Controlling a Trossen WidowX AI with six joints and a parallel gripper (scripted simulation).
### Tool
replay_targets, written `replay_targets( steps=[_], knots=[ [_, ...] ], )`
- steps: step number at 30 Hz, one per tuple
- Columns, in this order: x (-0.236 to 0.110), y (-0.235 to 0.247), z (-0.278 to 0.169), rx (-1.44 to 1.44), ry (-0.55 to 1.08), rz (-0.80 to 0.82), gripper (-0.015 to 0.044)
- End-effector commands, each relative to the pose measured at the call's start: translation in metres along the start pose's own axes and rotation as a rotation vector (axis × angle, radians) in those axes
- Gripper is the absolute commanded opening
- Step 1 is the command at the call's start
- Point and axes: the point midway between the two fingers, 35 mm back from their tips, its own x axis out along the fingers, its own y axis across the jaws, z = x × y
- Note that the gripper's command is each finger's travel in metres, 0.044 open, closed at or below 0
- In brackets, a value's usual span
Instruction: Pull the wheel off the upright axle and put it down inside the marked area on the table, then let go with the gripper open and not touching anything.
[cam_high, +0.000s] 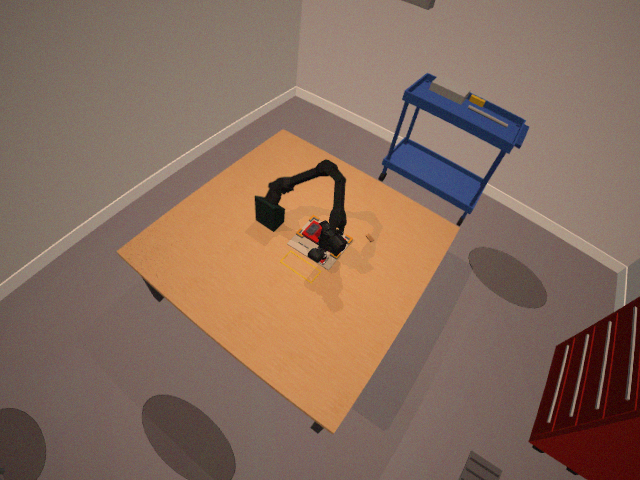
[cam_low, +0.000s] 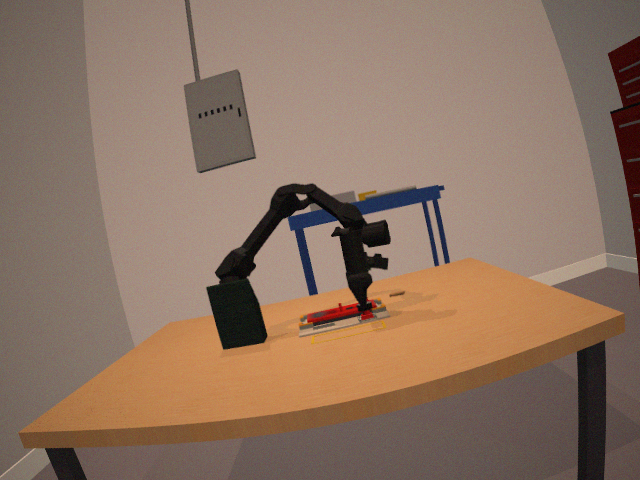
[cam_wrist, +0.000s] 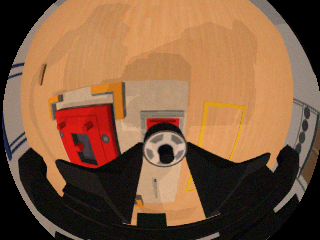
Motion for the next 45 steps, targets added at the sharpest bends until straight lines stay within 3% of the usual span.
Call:
replay_targets(
  steps=[1,45],
  knots=[
    [-0.003,-0.001,0.001,-0.002,-0.004,-0.002,0.0000],
    [-0.017,-0.001,0.001,-0.001,-0.011,-0.001,0.0000]
  ],
)
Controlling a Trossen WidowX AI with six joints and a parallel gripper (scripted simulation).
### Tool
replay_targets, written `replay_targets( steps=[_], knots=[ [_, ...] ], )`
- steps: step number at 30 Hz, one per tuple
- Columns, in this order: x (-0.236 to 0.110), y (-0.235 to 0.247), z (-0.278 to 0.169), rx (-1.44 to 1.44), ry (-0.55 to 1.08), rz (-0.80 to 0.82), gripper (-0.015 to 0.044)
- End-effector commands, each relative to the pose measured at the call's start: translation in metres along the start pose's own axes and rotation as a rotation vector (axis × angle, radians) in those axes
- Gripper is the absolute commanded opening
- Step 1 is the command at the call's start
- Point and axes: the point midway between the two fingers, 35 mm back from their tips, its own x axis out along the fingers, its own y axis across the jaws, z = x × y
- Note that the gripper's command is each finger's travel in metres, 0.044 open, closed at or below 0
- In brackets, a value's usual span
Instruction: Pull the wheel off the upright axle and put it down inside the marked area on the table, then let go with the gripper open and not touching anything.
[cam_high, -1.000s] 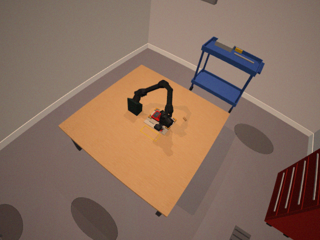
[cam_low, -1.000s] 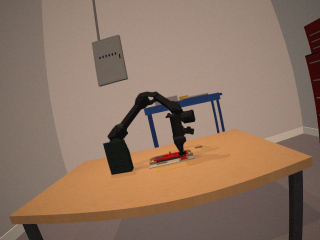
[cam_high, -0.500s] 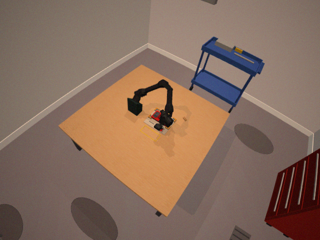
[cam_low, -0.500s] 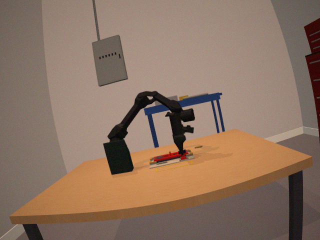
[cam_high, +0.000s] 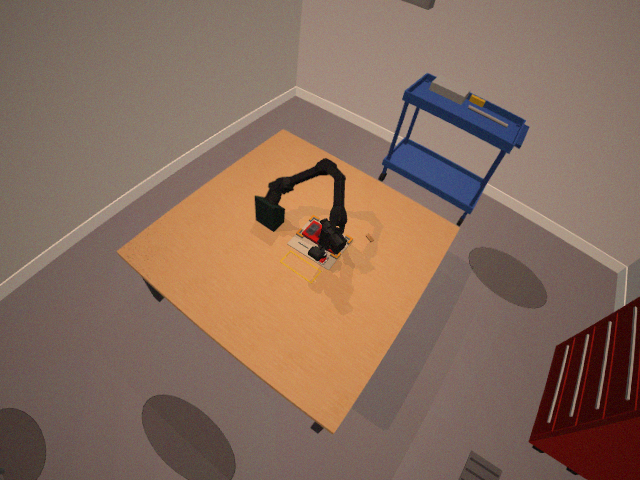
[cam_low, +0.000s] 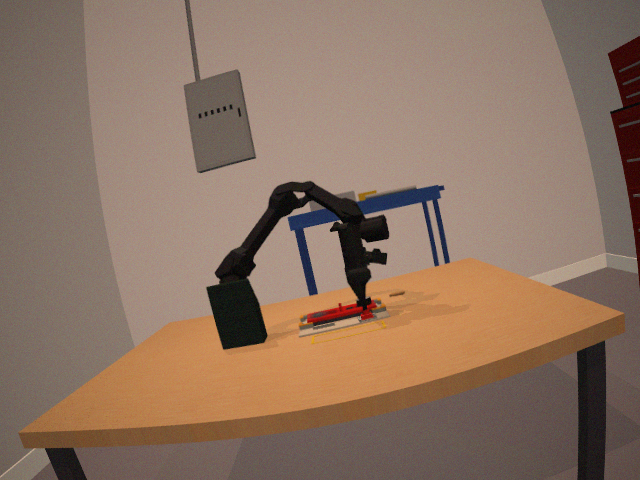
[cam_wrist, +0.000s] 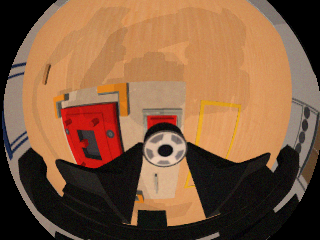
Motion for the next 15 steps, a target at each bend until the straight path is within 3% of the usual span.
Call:
replay_targets(
  steps=[1,15],
  knots=[
    [-0.0038,-0.0016,0.0009,-0.001,-0.005,-0.005,0.0000],
    [-0.0085,-0.0016,0.0008,-0.001,-0.007,-0.005,0.0000]
  ],
)
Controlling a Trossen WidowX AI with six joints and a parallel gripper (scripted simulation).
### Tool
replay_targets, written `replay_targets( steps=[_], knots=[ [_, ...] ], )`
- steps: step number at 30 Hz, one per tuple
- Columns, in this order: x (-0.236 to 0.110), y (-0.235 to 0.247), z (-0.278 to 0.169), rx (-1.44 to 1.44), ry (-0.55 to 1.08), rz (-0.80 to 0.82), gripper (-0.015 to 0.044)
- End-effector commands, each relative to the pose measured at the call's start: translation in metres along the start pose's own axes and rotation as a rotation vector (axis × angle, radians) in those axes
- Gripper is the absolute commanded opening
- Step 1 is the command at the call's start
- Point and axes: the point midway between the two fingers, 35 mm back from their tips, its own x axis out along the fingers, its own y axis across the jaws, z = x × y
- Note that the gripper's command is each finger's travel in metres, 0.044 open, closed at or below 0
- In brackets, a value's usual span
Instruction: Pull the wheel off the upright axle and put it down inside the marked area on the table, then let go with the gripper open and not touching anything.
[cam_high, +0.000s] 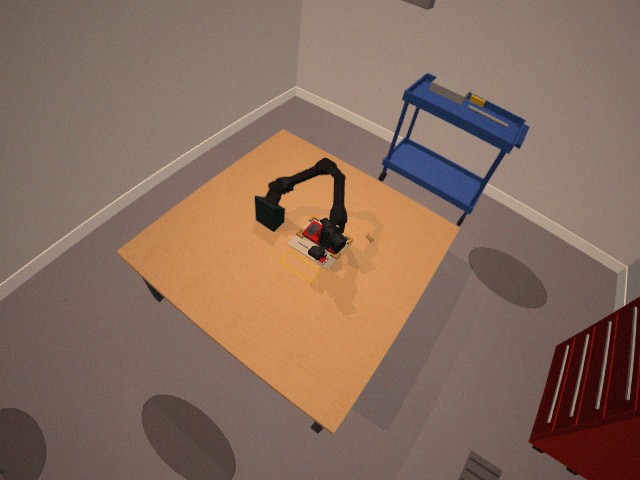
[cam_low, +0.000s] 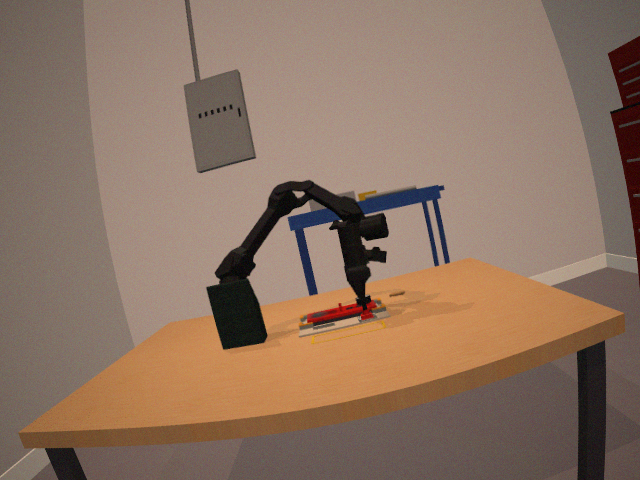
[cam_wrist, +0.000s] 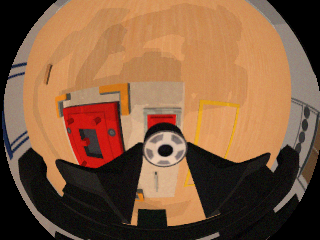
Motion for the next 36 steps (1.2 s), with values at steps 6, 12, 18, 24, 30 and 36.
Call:
replay_targets(
  steps=[6,12,18,24,30,36],
  knots=[
    [-0.006,-0.002,0.001,-0.001,-0.006,-0.006,0.0000],
    [-0.007,-0.002,0.001,-0.001,-0.007,-0.005,0.0000],
    [-0.009,-0.002,0.001,-0.001,-0.008,-0.005,0.0000],
    [-0.011,-0.002,0.001,-0.001,-0.008,-0.005,0.0000],
    [-0.013,-0.002,0.001,-0.001,-0.009,-0.005,0.0000],
    [-0.015,-0.001,0.000,0.000,-0.010,-0.005,0.0000]
  ],
)
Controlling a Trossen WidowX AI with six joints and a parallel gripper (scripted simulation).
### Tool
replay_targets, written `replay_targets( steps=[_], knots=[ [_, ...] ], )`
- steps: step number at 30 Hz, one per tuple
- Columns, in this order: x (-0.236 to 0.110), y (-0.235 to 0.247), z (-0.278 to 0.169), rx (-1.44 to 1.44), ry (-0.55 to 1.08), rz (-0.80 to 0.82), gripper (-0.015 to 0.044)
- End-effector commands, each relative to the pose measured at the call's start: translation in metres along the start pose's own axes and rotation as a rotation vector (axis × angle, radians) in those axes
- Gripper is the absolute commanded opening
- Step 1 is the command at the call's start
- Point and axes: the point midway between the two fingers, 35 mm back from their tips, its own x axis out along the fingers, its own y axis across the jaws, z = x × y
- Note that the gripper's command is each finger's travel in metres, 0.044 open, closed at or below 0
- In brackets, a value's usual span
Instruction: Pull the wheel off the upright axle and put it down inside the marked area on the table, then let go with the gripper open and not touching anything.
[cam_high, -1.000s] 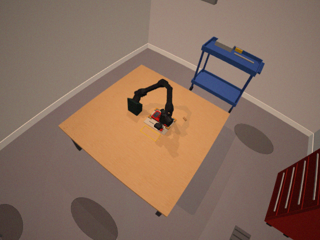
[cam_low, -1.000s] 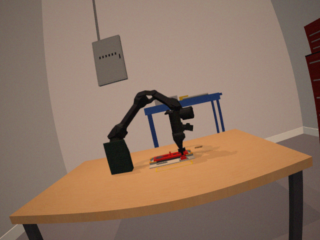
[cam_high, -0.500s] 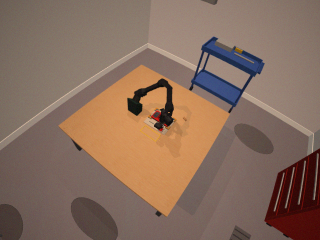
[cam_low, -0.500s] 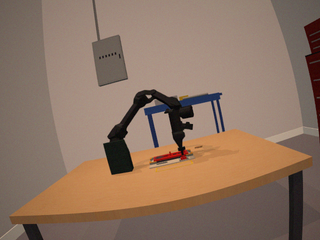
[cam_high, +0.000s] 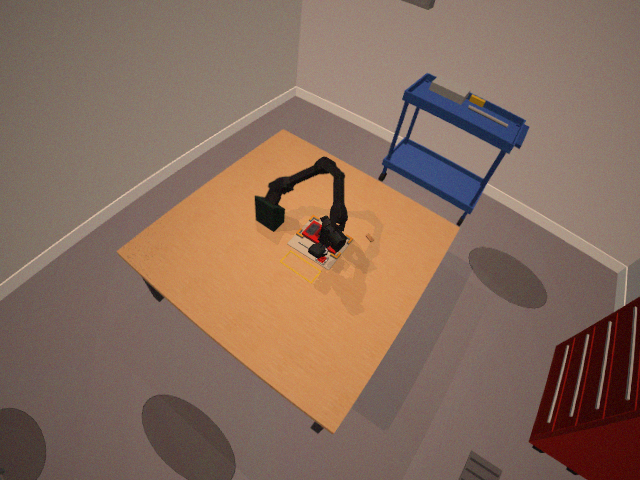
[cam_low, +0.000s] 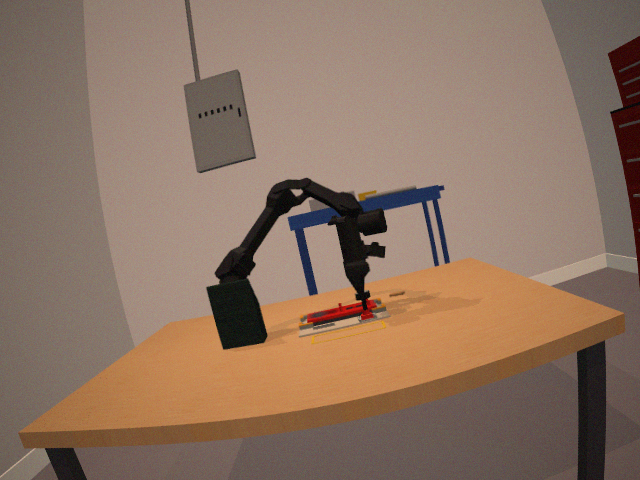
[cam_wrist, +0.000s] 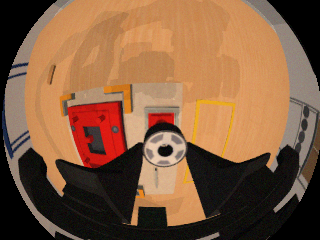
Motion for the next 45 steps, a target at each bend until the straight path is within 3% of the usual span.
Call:
replay_targets(
  steps=[1,7,16,37,45],
  knots=[
    [-0.003,-0.001,0.001,-0.002,-0.003,-0.006,0.0000],
    [-0.007,-0.001,0.001,-0.002,-0.003,-0.006,0.0000],
    [-0.041,0.001,-0.004,-0.002,-0.003,-0.007,0.0000],
    [-0.042,-0.095,-0.053,-0.001,-0.003,-0.014,0.0000],
    [-0.031,-0.098,-0.055,-0.001,-0.003,-0.013,0.0000]
  ],
)
